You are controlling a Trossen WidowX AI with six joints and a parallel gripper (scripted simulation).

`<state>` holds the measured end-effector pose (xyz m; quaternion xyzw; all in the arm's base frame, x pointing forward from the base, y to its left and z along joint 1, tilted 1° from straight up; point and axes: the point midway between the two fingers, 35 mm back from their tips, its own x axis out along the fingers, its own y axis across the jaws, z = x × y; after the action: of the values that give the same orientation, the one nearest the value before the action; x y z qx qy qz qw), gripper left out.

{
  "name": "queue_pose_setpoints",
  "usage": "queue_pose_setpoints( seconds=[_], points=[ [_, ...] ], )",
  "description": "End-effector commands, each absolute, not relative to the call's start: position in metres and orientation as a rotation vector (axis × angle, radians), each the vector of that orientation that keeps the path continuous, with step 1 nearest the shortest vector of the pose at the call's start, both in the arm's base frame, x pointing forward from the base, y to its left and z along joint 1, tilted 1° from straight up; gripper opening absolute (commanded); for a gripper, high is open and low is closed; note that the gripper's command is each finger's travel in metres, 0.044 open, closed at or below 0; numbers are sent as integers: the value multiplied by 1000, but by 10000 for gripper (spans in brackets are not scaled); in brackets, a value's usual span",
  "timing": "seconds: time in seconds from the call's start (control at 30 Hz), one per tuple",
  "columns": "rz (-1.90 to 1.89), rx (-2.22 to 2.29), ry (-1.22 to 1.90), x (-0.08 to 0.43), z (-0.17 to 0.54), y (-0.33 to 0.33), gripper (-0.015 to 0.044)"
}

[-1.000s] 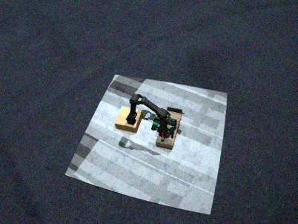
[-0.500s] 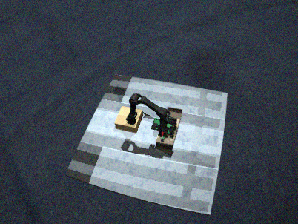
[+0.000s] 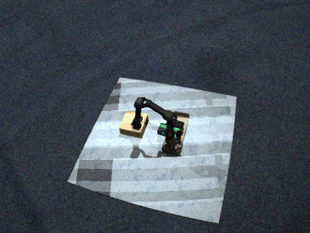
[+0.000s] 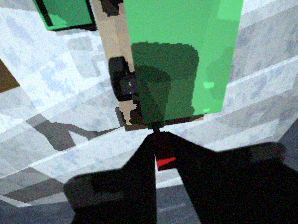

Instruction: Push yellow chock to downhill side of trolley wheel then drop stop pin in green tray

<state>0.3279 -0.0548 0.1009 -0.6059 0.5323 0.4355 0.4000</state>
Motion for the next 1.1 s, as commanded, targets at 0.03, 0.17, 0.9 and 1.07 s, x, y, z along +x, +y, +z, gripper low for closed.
queue_pose_setpoints(
  seconds=[0.03, 0.17, 0.9, 1.07],
  points=[
    [1088, -1534, 1352, 329, 107, -55, 0],
    [1088, -1534, 1352, 329, 109, -55, 0],
    [1088, -1535, 1352, 330, 119, -68, 0],
    [1087, -1536, 1353, 331, 121, -76, 0]
  ],
)
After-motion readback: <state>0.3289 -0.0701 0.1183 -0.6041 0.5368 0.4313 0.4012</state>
